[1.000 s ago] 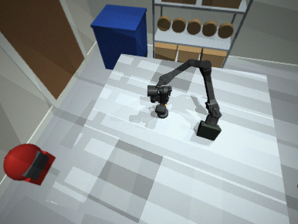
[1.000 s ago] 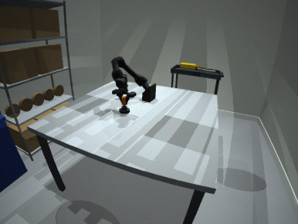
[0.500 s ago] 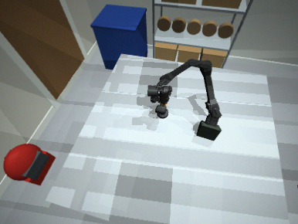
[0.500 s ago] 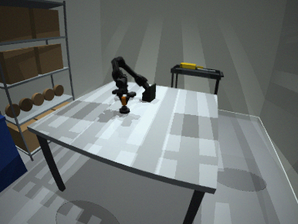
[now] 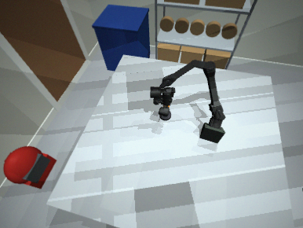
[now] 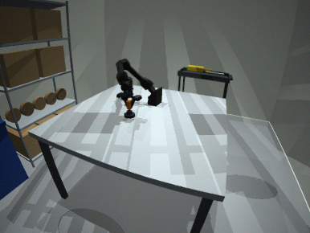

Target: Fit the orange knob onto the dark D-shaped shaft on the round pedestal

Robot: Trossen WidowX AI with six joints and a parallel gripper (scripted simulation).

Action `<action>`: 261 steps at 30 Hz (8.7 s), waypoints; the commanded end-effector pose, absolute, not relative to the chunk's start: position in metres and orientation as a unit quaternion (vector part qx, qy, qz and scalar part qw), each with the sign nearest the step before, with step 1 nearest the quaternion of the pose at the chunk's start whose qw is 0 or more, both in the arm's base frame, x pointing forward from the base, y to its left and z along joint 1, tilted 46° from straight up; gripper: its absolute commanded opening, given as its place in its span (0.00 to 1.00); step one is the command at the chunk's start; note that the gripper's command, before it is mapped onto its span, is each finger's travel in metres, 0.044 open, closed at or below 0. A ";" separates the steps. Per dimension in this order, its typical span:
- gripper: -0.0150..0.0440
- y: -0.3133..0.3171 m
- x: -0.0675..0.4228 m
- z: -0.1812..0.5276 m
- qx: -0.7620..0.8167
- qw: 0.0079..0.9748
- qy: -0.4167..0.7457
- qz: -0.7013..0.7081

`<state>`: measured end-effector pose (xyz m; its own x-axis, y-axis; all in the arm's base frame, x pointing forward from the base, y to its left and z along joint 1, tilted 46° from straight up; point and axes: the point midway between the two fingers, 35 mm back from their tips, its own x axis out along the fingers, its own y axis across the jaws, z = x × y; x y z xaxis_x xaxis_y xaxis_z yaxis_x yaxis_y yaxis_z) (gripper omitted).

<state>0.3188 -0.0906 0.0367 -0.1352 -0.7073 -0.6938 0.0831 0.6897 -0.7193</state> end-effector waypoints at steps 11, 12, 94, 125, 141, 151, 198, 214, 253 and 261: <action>0.25 -0.092 0.323 0.035 -0.285 0.594 0.707 -0.256; 0.25 -0.092 0.323 0.035 -0.285 0.594 0.707 -0.256; 0.25 -0.090 0.320 0.038 -0.361 0.552 0.735 -0.161; 0.25 -0.089 0.322 0.038 -0.403 0.522 0.745 -0.103; 0.25 -0.091 0.321 0.035 -0.455 0.477 0.752 -0.025; 0.25 -0.091 0.321 0.037 -0.455 0.477 0.752 -0.025; 0.25 -0.091 0.320 0.036 -0.502 0.427 0.750 0.054; 0.25 -0.092 0.320 0.034 -0.502 0.427 0.750 0.054; 0.25 -0.092 0.321 0.035 -0.544 0.372 0.740 0.132; 0.25 -0.089 0.323 0.038 -0.554 0.357 0.736 0.152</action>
